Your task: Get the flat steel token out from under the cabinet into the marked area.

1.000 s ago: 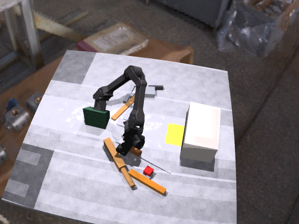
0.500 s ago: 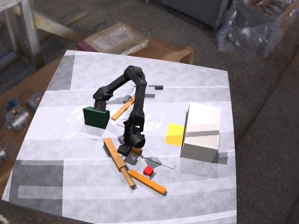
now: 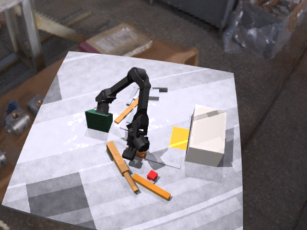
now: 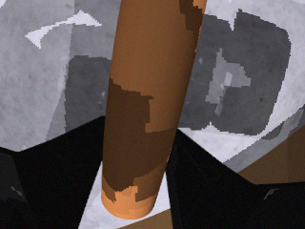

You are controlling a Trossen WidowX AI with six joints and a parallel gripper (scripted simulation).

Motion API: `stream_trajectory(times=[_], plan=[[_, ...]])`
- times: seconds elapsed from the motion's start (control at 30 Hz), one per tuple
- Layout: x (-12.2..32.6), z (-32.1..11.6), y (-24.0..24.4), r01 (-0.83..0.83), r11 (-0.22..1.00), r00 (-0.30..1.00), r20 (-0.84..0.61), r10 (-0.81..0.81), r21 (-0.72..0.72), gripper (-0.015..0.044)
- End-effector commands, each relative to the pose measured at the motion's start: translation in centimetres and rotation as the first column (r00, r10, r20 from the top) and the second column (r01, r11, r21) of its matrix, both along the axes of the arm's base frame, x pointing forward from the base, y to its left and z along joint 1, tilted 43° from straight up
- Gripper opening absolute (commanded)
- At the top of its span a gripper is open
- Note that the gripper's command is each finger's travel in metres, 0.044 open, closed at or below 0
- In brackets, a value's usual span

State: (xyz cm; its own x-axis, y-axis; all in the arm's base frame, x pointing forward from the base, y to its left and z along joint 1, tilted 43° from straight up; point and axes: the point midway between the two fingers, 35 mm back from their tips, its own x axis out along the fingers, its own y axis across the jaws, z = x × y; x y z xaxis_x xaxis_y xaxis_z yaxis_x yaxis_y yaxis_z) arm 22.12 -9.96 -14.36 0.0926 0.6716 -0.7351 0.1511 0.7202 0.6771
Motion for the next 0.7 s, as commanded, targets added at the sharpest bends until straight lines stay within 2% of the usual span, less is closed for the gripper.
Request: stream_trajectory(times=[0.0, 0.67], plan=[[0.15, 0.01, -0.16, -0.029, 1.0, 0.999, 0.03, 0.029, -0.008, 0.0], [0.17, 0.04, -0.13, -0.142, 0.989, 0.98, 0.133, 0.145, -0.031, 0.0]])
